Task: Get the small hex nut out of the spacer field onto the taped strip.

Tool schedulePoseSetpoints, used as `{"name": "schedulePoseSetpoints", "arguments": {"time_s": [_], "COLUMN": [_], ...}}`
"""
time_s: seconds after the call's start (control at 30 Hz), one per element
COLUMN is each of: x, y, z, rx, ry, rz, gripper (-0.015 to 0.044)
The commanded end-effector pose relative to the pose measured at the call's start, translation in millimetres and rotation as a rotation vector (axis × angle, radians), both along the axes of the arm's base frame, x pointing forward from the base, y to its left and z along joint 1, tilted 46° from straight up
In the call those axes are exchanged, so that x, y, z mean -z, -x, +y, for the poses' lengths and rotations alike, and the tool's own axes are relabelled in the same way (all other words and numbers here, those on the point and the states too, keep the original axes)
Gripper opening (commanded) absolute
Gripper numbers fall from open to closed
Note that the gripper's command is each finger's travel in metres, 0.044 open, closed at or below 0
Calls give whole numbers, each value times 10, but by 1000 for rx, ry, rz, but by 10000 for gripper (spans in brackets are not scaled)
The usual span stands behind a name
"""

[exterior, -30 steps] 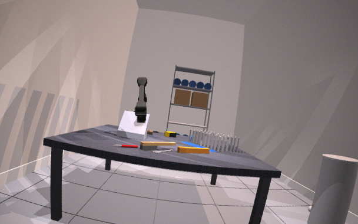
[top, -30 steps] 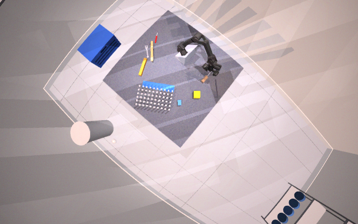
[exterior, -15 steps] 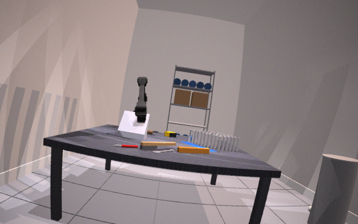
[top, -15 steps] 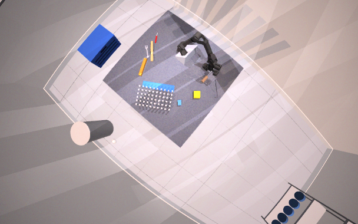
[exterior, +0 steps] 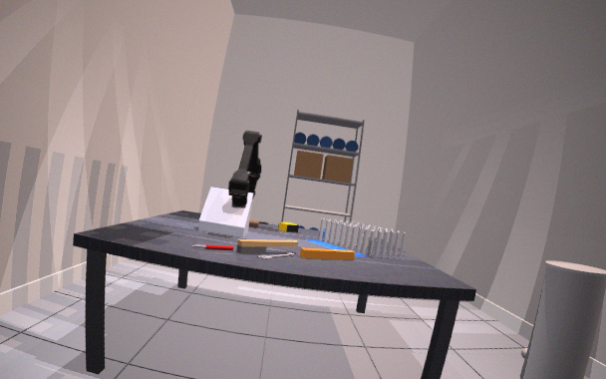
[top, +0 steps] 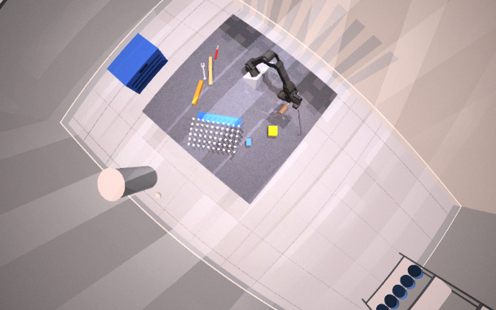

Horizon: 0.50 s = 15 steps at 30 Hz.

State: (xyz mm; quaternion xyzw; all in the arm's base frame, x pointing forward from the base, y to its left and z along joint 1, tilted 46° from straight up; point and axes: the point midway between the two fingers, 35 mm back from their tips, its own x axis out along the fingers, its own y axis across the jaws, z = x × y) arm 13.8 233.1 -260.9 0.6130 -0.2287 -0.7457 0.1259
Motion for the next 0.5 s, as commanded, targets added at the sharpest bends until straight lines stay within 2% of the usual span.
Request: {"name": "schedulePoseSetpoints", "arguments": {"time_s": [0.0, 0.27, 0.47], "x": [4, 1, 1], "y": [-388, -512, -512], "z": [-65, -99, -99], "rx": [83, 108, 108], "ry": [-27, -44, -44], "rz": [120, 160, 160], "gripper": [440, 440, 282]}}
